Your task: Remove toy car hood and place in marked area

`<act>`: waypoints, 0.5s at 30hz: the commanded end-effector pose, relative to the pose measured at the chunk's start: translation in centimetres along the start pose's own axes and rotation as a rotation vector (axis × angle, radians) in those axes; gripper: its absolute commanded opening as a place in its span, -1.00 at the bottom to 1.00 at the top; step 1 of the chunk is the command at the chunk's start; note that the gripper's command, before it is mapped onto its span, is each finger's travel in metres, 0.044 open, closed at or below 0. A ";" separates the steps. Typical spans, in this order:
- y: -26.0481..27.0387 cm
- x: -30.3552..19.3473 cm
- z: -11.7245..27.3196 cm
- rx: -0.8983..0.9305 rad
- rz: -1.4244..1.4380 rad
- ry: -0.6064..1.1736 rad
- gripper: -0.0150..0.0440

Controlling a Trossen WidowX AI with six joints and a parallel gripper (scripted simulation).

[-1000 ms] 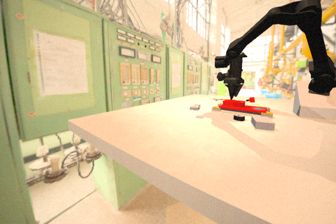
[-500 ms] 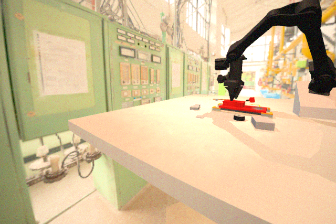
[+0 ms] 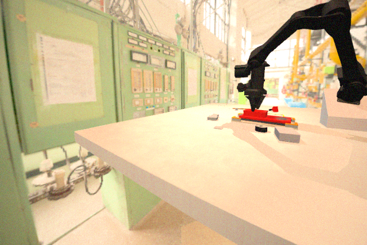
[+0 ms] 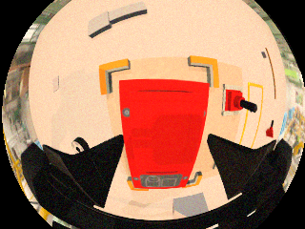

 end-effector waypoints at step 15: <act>0.0 -0.2 -1.1 0.003 -0.005 0.008 1.00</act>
Point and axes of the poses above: the point midway between the two fingers, 35 mm back from their tips, its own z axis back along the fingers, its own y axis across the jaws, x = y × z, the point moved 2 cm from there along z, back along the fingers, and after that the axes turned 11 degrees about -z, right-handed, at the moved point
